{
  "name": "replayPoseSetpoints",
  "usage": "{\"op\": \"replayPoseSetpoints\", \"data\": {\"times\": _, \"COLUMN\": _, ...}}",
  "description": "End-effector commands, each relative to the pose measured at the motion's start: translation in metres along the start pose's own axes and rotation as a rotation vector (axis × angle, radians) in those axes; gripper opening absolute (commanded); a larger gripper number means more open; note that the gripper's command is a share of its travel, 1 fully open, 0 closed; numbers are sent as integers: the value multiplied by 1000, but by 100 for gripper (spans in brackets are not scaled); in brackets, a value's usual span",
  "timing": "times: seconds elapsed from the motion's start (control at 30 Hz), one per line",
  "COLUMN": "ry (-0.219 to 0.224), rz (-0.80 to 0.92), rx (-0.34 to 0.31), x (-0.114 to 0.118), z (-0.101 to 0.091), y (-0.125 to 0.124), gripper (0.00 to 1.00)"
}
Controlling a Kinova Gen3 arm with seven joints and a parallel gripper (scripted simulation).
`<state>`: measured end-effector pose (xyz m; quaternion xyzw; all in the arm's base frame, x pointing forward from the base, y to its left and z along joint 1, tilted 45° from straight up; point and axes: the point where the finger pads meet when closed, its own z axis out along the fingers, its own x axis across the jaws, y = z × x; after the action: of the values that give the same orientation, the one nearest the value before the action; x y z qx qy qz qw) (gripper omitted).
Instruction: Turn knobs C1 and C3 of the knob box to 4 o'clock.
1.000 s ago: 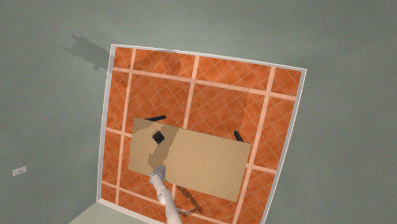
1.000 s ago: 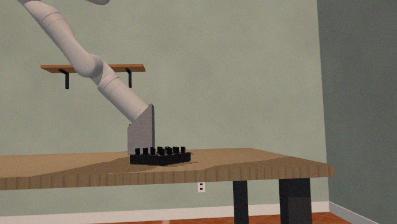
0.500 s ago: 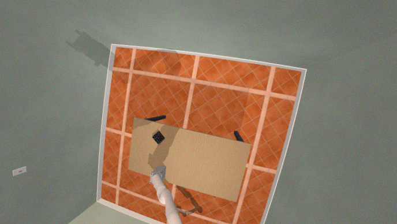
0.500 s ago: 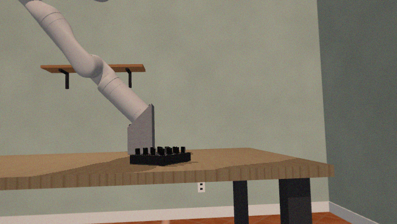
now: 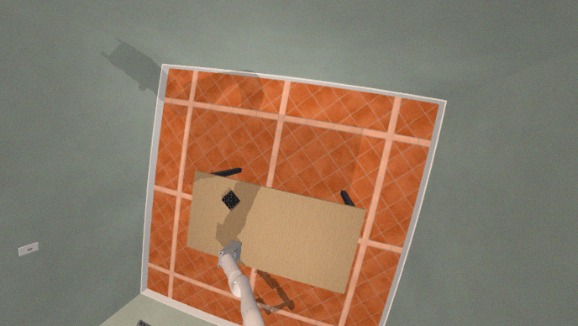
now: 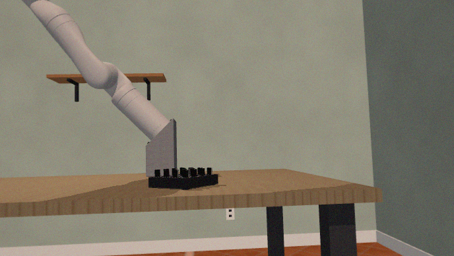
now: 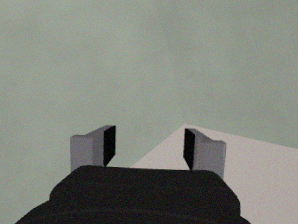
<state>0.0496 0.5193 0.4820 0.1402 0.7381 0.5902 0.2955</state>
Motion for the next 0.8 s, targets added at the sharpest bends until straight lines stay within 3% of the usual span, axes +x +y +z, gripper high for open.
{"op": "replayPoseSetpoints", "data": {"times": 0.0, "ry": -37, "rz": -16, "rx": 56, "x": -15, "z": 12, "y": -16, "gripper": 100}}
{"op": "replayPoseSetpoints", "data": {"times": 0.27, "ry": -38, "rz": -20, "rx": 48, "x": -16, "z": 13, "y": -14, "gripper": 100}}
{"op": "replayPoseSetpoints", "data": {"times": 0.3, "ry": -71, "rz": -32, "rx": 98, "x": -31, "z": 21, "y": -29, "gripper": 100}}
{"op": "replayPoseSetpoints", "data": {"times": 0.53, "ry": -72, "rz": -36, "rx": 91, "x": -32, "z": 22, "y": -27, "gripper": 100}}
{"op": "replayPoseSetpoints", "data": {"times": 0.57, "ry": -103, "rz": -47, "rx": 142, "x": -46, "z": 29, "y": -43, "gripper": 100}}
{"op": "replayPoseSetpoints", "data": {"times": 0.77, "ry": -105, "rz": -51, "rx": 134, "x": -47, "z": 31, "y": -40, "gripper": 100}}
